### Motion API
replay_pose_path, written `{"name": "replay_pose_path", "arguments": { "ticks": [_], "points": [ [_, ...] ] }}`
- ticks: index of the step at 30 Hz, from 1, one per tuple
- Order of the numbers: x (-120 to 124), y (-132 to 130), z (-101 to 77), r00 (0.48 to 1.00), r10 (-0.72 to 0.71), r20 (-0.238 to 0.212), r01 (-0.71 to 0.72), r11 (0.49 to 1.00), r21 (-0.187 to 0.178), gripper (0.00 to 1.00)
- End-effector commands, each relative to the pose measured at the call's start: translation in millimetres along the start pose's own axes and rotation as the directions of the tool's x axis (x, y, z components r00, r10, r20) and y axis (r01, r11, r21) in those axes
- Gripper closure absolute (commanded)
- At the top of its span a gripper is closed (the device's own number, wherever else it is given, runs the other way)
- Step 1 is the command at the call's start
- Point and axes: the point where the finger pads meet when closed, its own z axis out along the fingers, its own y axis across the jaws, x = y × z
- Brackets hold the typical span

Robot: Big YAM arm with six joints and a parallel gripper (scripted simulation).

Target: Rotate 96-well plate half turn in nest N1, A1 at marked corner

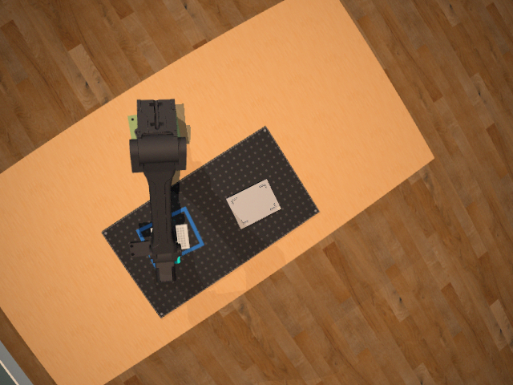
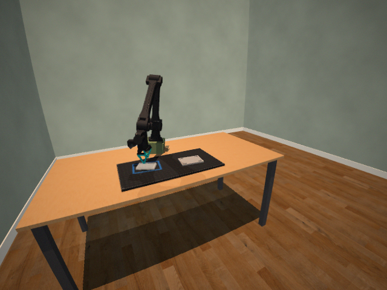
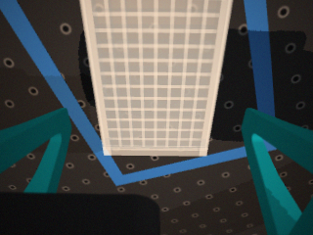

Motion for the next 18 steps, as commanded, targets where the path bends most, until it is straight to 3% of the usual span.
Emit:
{"name": "replay_pose_path", "arguments": {
  "ticks": [1,18],
  "points": [
    [1,1,9.4,1.000,0.004,0.001,-0.004,1.000,-0.003,0.00],
    [1,1,34.6,1.000,0.004,0.001,-0.004,1.000,-0.002,0.00]
  ]
}}
